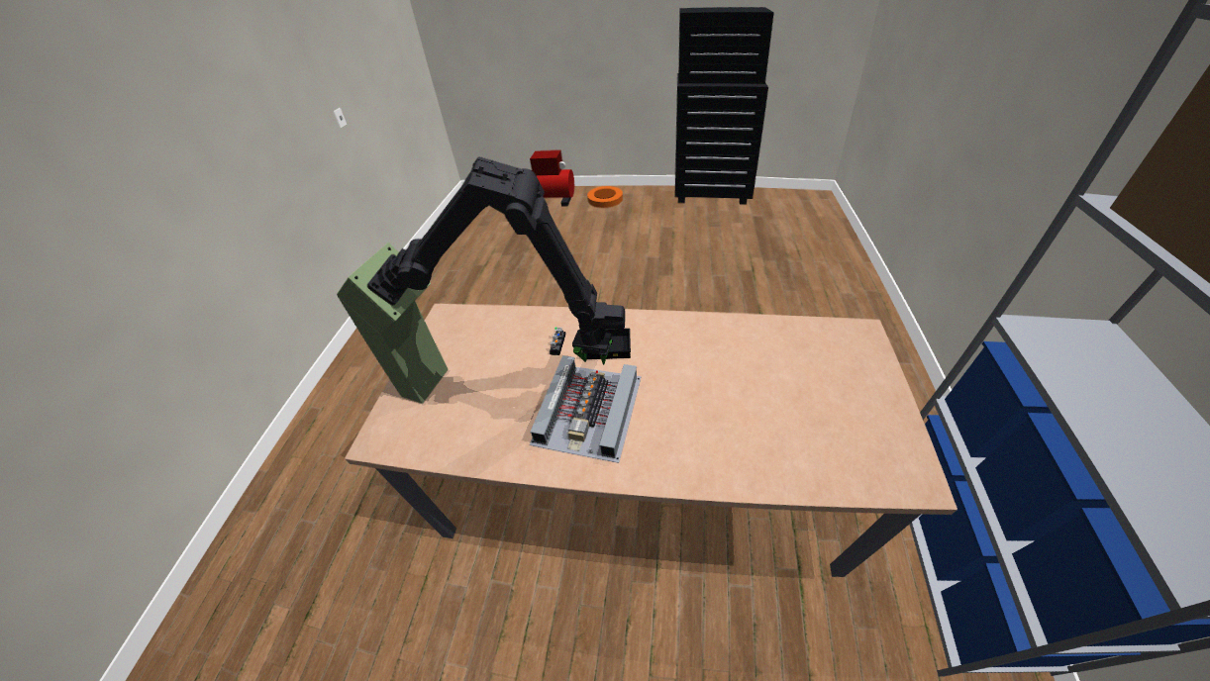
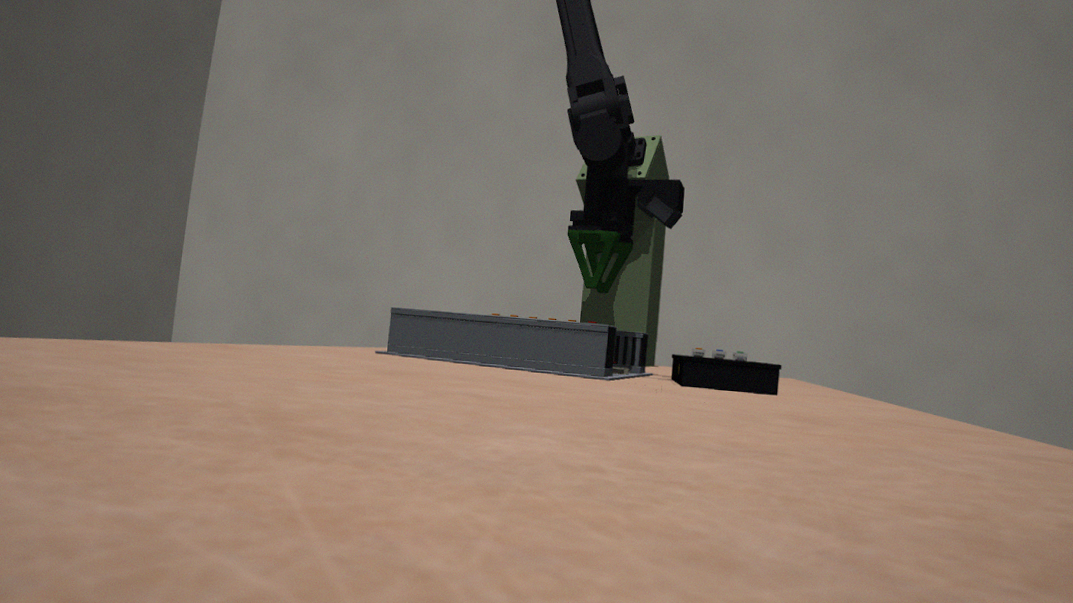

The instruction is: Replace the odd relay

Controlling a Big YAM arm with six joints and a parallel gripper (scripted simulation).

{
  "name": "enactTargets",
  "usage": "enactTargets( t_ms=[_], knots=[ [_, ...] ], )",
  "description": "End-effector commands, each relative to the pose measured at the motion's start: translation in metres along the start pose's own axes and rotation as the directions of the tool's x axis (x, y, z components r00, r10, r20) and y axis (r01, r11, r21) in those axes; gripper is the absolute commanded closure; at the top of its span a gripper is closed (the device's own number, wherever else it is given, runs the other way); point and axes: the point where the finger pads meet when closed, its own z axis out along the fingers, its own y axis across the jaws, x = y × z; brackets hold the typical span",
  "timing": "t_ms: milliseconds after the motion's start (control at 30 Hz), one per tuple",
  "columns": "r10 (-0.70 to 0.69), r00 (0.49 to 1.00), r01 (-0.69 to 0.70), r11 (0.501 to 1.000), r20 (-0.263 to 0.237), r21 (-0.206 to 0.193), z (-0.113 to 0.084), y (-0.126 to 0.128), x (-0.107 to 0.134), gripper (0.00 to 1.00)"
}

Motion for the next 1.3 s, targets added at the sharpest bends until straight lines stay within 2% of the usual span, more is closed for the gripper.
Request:
enactTargets(
  t_ms=[0, 233, 533, 1267],
  knots=[
    [0.001, 1.0, -0.001, 1.0, -0.001, 0.014, 0.014, -0.009, 0.003, 0.41],
    [-0.001, 1.0, 0.001, 1.0, -0.003, 0.01, 0.035, -0.006, 0.004, 0.41],
    [0.004, 1.0, -0.004, 0.999, 0.007, 0.034, 0.029, -0.017, 0.0, 0.41],
    [0.001, 1.0, -0.001, 1.0, 0.009, 0.023, 0.024, -0.012, -0.001, 0.41]
  ],
)
